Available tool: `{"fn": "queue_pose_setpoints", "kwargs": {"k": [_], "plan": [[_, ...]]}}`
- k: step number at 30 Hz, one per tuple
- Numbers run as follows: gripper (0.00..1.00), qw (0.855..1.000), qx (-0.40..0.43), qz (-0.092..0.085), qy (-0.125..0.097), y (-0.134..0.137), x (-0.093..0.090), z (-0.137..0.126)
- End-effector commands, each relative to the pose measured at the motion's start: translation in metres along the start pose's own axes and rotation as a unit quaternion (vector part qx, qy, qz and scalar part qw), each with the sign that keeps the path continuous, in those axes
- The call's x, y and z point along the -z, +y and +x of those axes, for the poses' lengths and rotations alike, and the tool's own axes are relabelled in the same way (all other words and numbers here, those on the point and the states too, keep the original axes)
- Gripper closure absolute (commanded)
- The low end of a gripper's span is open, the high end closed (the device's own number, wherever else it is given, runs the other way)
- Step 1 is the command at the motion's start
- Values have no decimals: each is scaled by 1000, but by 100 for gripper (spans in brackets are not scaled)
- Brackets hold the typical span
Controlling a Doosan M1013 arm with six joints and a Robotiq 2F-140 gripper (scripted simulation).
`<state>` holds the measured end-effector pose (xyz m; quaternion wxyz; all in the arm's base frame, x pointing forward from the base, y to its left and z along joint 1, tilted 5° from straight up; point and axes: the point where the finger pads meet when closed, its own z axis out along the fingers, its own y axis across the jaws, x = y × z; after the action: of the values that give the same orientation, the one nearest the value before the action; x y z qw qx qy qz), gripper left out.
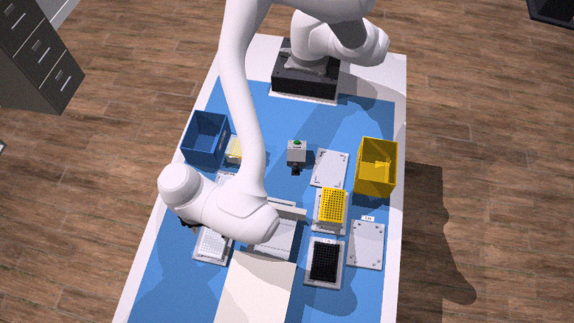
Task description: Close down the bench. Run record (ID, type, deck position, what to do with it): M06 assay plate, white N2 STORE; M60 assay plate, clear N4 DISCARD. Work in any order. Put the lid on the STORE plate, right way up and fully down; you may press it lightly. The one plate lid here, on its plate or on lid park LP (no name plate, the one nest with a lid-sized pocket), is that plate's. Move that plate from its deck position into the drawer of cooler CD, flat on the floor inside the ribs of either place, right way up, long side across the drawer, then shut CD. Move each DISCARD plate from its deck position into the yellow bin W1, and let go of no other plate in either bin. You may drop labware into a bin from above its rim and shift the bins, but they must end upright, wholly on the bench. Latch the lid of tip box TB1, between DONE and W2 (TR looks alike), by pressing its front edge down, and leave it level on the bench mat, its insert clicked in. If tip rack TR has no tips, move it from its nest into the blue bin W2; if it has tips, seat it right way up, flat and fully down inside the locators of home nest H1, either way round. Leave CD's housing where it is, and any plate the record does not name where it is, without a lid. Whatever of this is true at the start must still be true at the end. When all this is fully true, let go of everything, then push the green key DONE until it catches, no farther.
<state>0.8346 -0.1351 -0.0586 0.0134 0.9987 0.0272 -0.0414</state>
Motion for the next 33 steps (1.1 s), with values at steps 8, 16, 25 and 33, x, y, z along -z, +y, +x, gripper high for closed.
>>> {"fn": "queue_pose_setpoints", "kwargs": {"k": [8,16,25,33], "plan": [[34,1000,0,0,0,0,-11,0],[34,1000,0,0,0,0,-22,0],[34,1000,0,0,0,0,-31,0],[34,1000,0,0,0,0,-36,0]]}}
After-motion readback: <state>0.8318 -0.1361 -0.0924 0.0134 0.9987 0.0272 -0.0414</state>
